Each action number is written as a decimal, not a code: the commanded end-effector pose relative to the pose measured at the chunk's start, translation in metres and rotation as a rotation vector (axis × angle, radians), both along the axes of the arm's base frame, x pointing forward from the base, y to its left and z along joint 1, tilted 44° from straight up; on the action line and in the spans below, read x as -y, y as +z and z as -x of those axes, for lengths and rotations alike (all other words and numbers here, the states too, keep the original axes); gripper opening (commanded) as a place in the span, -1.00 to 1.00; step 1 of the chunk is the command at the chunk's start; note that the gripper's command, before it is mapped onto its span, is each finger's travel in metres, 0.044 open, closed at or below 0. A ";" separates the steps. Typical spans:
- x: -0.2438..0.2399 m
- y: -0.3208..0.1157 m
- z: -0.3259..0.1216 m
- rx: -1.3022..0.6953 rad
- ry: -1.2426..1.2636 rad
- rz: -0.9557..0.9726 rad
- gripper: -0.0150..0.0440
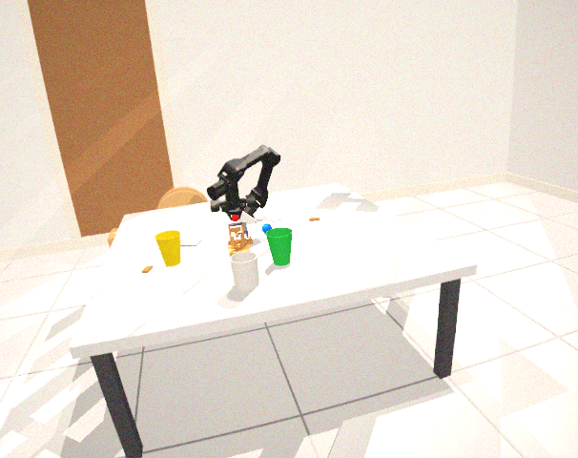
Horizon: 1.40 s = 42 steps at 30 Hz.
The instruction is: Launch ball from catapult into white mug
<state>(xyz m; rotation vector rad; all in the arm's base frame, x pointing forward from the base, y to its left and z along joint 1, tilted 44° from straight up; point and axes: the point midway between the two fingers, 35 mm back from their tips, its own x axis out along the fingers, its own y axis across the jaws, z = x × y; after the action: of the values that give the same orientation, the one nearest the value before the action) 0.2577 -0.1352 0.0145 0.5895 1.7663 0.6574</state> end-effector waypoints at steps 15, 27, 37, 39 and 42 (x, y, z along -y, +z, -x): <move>-0.013 -0.019 -0.003 -0.009 0.018 0.002 -0.49; -0.012 -0.020 -0.004 -0.003 0.020 0.009 -0.31; 0.001 -0.007 -0.004 0.028 0.002 0.041 0.58; 0.018 0.012 -0.002 0.067 -0.023 0.089 0.75; 0.042 0.040 0.003 0.122 -0.062 0.163 1.00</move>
<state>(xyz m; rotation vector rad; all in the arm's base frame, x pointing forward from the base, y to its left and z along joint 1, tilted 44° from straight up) 0.2582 -0.1520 0.0256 0.5301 1.7197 0.5751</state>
